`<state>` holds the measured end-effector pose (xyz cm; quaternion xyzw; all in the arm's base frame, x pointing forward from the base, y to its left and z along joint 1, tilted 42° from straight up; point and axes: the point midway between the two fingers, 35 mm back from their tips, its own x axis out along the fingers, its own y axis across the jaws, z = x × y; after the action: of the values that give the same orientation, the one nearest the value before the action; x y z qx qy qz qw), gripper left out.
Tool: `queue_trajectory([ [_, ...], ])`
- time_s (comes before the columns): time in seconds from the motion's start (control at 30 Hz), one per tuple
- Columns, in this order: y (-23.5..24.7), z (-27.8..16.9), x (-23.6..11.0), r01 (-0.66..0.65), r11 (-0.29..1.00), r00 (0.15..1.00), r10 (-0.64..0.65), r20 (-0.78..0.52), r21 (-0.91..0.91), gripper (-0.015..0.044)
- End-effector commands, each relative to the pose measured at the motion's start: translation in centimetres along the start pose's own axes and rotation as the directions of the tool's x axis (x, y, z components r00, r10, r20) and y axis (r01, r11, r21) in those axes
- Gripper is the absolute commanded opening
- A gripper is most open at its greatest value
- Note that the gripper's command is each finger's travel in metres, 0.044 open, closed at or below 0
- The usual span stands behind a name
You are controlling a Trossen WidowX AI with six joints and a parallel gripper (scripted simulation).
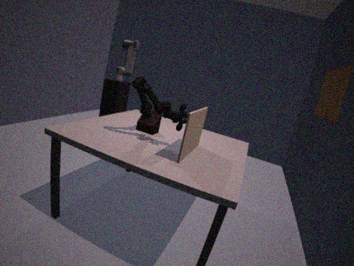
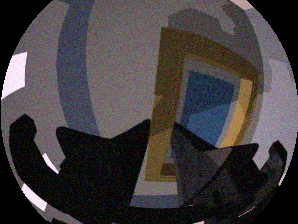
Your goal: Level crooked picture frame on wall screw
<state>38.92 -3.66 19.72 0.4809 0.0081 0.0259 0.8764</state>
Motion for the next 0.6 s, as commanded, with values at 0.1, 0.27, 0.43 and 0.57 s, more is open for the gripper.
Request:
queue_trajectory([
  [0.1, -0.02, -0.14, 0.01, -0.012, 1.000, 1.000, 0.012, -0.008, -0.005, 0.0000],
  [0.27, -0.18, -0.12, 0.01, -0.012, 1.000, 1.000, 0.011, -0.008, -0.005, 0.0000],
  [0.43, -0.21, -0.05, 0.00, -0.003, 1.000, 1.000, 0.003, -0.003, -0.001, 0.0000],
  [0.57, -0.21, -0.05, 0.00, -0.003, 1.000, 1.000, 0.003, -0.003, -0.001, 0.0000],
])
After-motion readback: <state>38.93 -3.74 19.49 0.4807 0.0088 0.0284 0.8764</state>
